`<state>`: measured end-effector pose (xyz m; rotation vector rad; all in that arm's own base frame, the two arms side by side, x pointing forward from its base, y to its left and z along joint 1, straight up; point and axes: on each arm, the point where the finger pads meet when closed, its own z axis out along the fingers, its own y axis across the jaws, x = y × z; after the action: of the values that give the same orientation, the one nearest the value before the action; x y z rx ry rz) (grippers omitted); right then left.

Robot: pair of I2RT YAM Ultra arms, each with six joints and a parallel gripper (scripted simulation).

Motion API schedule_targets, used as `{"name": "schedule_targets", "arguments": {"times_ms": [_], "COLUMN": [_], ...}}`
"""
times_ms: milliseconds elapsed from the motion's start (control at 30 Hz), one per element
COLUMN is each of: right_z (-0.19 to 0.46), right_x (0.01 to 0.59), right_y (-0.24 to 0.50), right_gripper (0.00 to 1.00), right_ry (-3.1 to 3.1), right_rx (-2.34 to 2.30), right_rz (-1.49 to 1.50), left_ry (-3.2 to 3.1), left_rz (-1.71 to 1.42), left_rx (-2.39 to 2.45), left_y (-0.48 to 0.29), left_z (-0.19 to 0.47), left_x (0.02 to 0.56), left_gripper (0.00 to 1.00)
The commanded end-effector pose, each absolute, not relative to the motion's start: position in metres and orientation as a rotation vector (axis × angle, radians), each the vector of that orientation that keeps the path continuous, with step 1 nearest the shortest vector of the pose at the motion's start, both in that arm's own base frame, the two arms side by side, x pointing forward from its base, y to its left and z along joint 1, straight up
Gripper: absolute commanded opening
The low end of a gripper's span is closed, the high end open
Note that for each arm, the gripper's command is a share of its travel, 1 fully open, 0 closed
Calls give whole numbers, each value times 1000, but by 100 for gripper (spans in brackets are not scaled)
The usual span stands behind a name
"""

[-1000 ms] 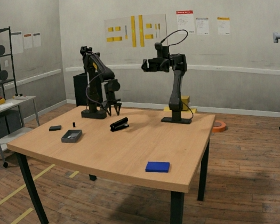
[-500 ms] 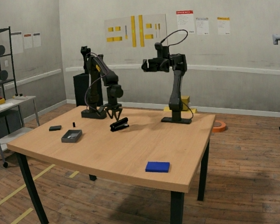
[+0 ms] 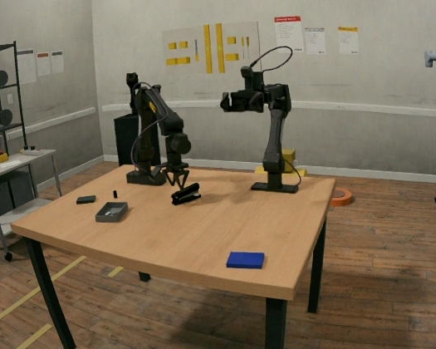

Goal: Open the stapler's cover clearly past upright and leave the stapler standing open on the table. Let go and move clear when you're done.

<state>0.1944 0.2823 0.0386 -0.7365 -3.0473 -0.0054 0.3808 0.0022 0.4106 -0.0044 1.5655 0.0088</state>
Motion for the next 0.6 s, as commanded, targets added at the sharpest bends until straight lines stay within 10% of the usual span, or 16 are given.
{"name": "schedule_targets", "arguments": {"times_ms": [0, 567], "right_z": [30, 8], "right_x": [201, 201], "right_y": [280, 280], "right_gripper": [62, 62], "right_ry": [-3057, -3057], "right_rx": [-761, -761], "right_rz": [3, 3], "left_ry": [1556, 1556], "left_rz": [0, 0], "left_rx": [0, 0], "left_y": [1, 1], "left_z": [413, 413], "left_x": [380, 380], "left_gripper": [100, 100]}}
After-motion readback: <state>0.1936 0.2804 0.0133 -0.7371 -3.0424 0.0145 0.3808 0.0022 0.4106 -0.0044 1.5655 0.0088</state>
